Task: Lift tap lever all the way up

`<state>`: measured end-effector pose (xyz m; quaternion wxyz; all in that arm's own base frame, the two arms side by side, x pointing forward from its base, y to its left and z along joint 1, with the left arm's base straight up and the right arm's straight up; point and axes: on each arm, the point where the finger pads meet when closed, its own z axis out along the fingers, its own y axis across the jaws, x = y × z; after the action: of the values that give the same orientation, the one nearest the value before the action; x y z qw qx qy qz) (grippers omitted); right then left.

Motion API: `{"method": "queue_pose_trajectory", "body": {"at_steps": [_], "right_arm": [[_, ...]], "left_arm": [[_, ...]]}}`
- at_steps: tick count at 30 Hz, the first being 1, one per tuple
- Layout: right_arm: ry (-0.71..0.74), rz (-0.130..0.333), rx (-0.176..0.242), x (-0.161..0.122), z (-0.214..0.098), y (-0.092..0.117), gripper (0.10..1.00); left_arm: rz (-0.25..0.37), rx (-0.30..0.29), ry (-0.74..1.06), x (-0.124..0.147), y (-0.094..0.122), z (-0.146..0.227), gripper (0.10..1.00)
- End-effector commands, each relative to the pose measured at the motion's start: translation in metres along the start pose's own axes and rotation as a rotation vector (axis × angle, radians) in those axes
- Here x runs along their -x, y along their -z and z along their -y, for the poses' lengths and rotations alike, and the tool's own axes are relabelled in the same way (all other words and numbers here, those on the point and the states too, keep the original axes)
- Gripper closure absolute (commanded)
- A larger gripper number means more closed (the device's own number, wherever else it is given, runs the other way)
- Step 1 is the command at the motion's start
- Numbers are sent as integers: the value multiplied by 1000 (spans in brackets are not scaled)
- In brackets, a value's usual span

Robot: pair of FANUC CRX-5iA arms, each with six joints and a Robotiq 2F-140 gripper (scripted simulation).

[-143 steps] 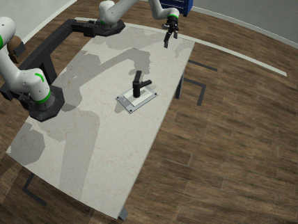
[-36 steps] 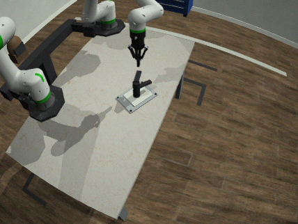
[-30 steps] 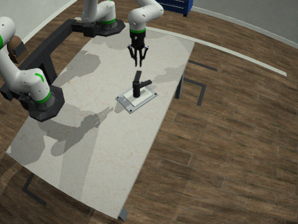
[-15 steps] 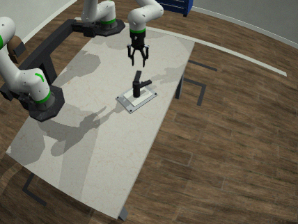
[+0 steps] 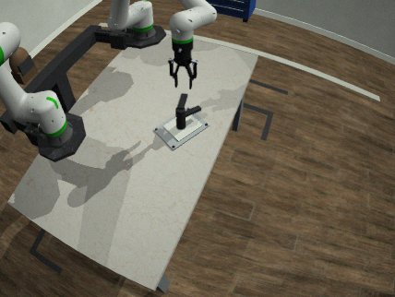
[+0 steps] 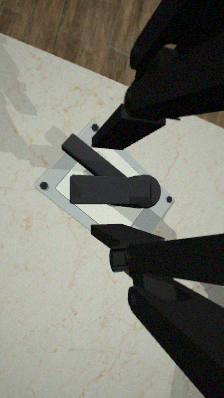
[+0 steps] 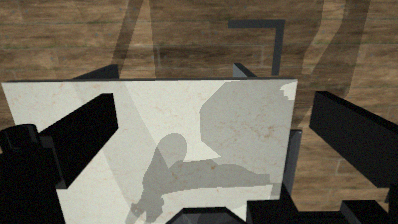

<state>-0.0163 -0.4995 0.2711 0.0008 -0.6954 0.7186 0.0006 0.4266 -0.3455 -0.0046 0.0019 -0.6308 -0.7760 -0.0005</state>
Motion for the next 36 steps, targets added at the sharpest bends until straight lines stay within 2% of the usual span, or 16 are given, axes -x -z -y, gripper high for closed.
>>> {"method": "queue_pose_trajectory", "body": {"at_steps": [1, 18, 36], "right_arm": [[0, -2, 0, 0, 0, 1, 98], [0, -2, 0, 0, 0, 1, 98], [0, -2, 0, 0, 0, 1, 98]], "left_arm": [[1, 1, 0, 1, 1, 0, 614], [4, 2, -1, 1, -4, 0, 614], [4, 2, -1, 1, -28, 0, 614]]}}
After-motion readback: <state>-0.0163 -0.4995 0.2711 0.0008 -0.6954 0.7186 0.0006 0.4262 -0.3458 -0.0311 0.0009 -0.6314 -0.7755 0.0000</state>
